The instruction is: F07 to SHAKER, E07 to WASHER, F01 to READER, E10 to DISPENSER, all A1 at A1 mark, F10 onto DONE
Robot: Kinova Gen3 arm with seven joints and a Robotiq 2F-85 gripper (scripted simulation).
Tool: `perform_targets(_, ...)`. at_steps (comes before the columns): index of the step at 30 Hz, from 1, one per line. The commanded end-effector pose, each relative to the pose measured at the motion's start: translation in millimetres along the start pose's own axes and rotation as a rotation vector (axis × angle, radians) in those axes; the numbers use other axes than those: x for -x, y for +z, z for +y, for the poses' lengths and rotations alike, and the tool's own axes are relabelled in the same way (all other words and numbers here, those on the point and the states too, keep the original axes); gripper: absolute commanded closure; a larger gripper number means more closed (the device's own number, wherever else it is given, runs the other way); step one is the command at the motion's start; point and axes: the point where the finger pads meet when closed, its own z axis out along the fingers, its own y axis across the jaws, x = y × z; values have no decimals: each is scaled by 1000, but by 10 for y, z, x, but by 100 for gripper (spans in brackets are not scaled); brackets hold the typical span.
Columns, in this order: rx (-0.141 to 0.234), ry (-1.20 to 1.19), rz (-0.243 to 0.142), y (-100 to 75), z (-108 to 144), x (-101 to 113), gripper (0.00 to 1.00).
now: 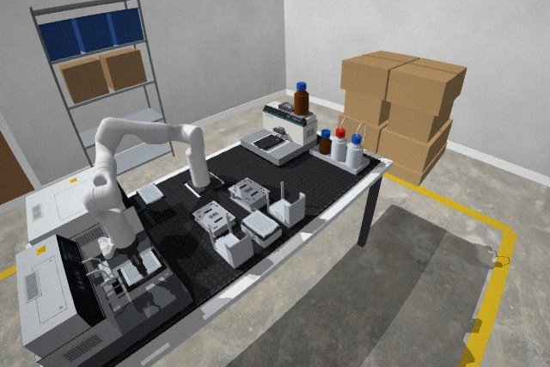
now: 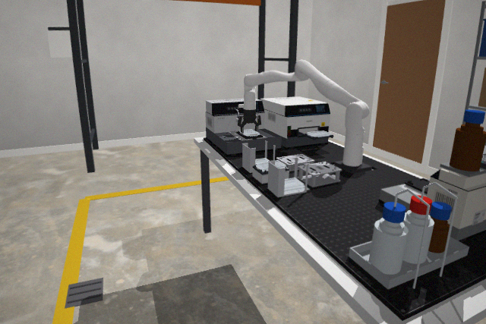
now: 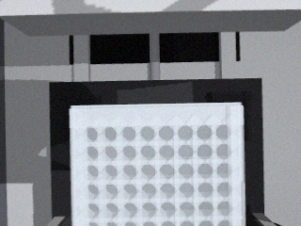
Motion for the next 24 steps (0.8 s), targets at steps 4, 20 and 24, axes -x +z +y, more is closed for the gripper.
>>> perform_targets(4, -2, 0, 2, -15, -4, -4, 0)
perform_targets(20, -2, 0, 2, -15, -4, -4, 6)
perform_targets(24, -2, 0, 2, -15, -4, -4, 6)
